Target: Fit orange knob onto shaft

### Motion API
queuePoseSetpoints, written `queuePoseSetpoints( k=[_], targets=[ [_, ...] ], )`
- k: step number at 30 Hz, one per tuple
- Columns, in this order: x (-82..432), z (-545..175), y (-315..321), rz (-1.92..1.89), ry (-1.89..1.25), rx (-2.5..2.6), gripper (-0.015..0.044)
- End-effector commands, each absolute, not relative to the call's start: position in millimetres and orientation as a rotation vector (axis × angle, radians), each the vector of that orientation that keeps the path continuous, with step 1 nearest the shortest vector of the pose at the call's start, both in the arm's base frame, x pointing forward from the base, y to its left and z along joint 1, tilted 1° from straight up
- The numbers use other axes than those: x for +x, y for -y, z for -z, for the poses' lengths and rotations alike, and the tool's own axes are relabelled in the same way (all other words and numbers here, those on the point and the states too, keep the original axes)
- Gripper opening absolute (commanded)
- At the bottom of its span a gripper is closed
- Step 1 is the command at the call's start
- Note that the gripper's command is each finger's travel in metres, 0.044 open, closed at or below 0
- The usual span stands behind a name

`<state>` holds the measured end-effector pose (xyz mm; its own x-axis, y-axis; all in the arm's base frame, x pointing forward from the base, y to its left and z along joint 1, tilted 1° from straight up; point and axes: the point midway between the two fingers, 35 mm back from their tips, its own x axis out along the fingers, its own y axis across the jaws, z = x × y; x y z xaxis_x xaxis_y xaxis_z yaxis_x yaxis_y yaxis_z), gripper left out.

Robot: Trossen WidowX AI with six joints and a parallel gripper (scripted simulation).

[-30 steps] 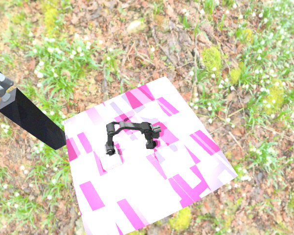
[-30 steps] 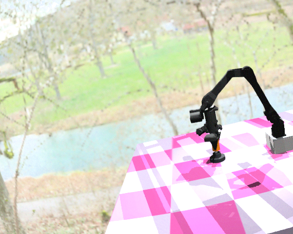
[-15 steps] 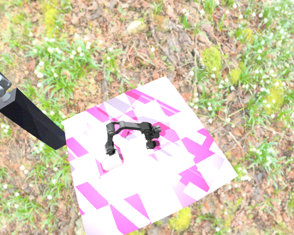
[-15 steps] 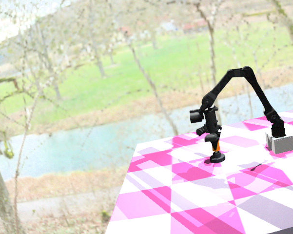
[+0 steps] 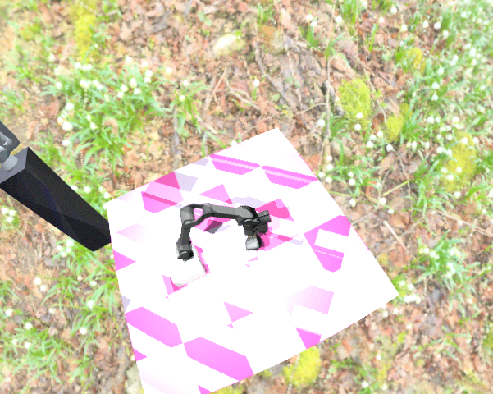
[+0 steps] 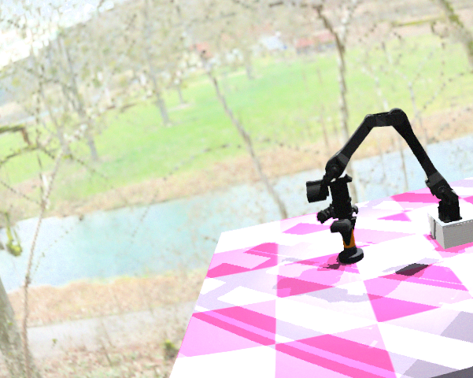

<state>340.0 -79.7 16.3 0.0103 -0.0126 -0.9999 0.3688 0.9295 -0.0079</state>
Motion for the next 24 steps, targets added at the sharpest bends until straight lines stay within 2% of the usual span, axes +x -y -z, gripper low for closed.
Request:
queuePoseSetpoints(
  k=[1,10,24],
  targets=[
    [340.2,-12.9,80.8,0.311,-1.533,0.288,0.0000],
    [339.9,-13.5,79.8,0.304,-1.537,0.289,0.0000],
    [339.9,-13.5,79.8,0.304,-1.537,0.289,0.0368]
  ],
)
